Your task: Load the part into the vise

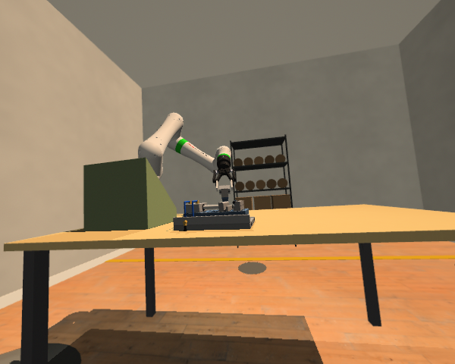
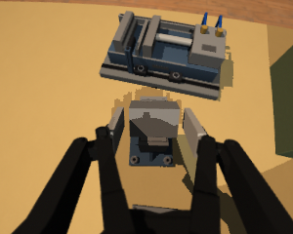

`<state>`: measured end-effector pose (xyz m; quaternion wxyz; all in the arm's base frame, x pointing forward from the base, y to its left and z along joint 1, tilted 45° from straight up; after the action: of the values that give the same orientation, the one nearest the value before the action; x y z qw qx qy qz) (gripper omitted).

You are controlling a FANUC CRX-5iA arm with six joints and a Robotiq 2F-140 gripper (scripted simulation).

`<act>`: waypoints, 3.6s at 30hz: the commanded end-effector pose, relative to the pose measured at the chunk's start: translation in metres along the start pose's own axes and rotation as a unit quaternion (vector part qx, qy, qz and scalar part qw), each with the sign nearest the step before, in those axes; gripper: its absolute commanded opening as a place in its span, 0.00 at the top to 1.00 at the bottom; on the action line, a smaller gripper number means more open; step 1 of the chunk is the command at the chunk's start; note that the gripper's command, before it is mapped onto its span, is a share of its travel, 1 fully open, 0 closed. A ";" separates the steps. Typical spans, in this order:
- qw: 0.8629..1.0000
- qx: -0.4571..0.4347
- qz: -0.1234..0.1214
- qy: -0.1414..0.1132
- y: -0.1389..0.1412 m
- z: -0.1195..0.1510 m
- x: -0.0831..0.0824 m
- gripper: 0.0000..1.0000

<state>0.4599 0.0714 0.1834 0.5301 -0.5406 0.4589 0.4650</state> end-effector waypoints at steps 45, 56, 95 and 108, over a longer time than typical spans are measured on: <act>1.000 0.000 0.000 0.000 0.000 0.000 0.000 0.49; 1.000 0.000 0.000 0.000 0.000 0.000 0.000 0.49; 1.000 0.000 0.001 -0.009 0.000 0.001 0.003 0.49; 1.000 0.000 0.002 -0.025 0.000 -0.002 0.003 0.49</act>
<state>0.4601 0.0701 0.1804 0.5388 -0.5297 0.4488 0.4772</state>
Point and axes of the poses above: the point where the finger pads meet when closed, its own x axis out along the fingers, its own y axis across the jaws, z = x × y, the point moved 7 cm from there along -x, back along the fingers, and after that the axes turned 5 degrees about x, right-handed, at the moved point
